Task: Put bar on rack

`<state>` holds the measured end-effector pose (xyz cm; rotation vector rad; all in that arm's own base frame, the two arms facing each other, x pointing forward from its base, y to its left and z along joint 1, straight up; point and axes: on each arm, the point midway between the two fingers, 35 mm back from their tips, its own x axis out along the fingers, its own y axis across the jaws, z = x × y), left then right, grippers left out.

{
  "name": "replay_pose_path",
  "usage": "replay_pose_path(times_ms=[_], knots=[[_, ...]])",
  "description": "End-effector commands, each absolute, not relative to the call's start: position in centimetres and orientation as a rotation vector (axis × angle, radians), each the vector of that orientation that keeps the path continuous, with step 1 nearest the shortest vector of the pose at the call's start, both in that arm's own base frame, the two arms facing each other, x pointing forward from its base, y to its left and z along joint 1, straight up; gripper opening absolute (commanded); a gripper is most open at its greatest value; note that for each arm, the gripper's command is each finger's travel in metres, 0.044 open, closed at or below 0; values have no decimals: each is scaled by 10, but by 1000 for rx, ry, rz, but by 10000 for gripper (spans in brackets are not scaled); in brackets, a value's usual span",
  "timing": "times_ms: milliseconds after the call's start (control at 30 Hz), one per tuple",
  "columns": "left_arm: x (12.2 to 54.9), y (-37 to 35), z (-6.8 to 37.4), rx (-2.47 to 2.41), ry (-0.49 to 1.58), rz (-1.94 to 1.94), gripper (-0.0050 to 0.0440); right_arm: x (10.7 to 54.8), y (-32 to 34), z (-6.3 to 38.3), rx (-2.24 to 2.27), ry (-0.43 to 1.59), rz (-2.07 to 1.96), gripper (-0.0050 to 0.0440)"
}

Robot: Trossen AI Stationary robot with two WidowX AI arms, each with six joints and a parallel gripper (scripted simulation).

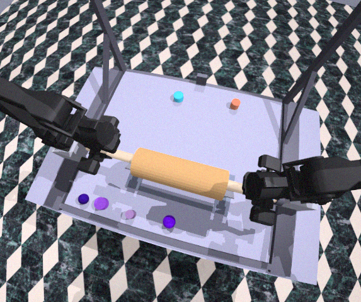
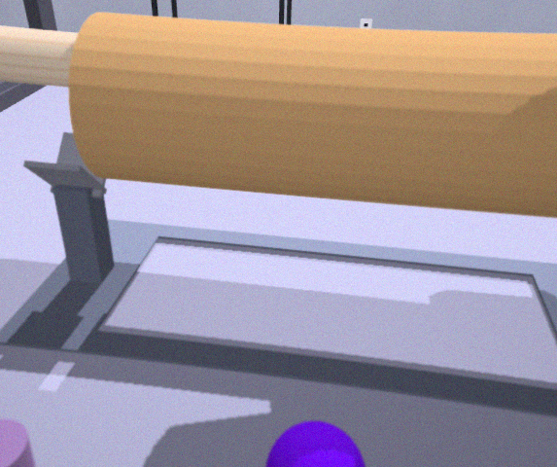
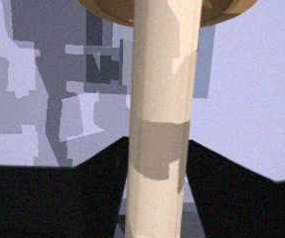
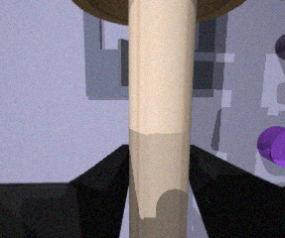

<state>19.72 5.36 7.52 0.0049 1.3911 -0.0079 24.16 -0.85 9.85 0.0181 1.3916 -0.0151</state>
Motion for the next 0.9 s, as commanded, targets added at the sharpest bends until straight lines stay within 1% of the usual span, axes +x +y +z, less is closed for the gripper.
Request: replay_pose_path(times_ms=[0,167,200,267,300,333,733,767,833,867], knots=[[198,56,73,12,1384,-3,50,241,-8,95,18,1390,-16,50],[198,56,67,13,1384,-3,50,241,-9,90,17,1386,-18,50],[201,56,75,18,1362,2,50,243,-8,97,17,1369,-17,50],[201,56,75,18,1362,2,50,243,-8,97,17,1369,-17,50],[198,56,64,11,1384,-2,50,241,-8,86,19,1391,-16,50],[198,56,62,13,1385,-4,50,241,-8,84,19,1392,-15,50],[198,56,47,14,1385,-4,50,241,-8,70,20,1391,-15,50],[200,56,53,17,1371,-1,50,243,-8,77,19,1371,-16,50],[200,56,53,17,1371,-1,50,243,-8,77,19,1371,-16,50],[198,56,44,13,1385,-3,50,240,-8,67,20,1392,-16,50]])
